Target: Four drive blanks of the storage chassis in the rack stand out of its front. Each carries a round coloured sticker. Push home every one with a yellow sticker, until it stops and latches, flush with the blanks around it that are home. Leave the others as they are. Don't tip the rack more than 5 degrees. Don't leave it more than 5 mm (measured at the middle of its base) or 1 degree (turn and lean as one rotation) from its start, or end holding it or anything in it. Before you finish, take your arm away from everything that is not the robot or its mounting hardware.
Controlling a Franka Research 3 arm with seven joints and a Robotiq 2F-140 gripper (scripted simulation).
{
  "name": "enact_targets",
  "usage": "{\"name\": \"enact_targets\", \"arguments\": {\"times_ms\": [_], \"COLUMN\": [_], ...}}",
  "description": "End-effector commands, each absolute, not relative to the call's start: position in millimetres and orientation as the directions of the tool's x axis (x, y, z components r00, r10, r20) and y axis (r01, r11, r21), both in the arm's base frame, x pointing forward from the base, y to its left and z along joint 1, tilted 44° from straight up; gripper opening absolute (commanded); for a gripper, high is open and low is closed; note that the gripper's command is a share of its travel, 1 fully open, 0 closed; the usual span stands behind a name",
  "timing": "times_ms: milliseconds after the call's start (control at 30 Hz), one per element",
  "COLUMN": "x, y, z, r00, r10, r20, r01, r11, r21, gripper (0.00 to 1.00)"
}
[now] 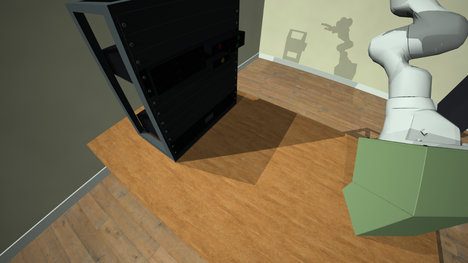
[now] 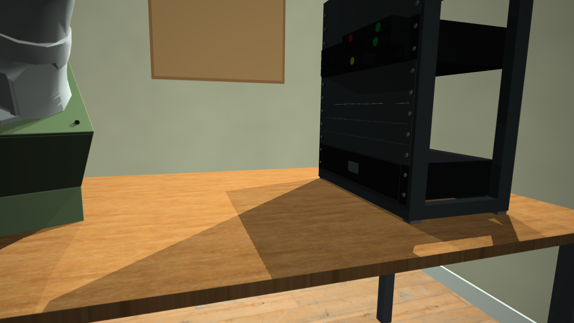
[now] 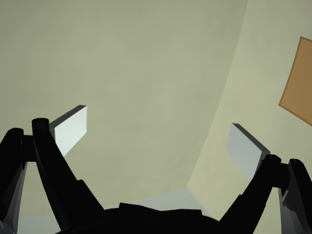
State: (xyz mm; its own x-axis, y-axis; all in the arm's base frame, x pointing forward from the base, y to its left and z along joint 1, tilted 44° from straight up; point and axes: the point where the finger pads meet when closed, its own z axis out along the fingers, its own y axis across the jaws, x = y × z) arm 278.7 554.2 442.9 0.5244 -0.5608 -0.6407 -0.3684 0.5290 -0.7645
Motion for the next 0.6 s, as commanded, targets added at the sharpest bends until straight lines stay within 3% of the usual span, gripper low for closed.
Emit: {"name": "enact_targets", "arguments": {"times_ms": [0, 567], "x": [283.6, 309.2], "y": [540.9, 504.6], "z": [444.0, 407.1], "r00": [0.559, 0.546], "r10": [-0.617, -0.735], "r20": [-0.554, -0.403], "r01": [-0.252, -0.087], "r11": [0.510, 0.429], "r21": [-0.822, -0.899], "gripper": [1.00, 1.00]}}
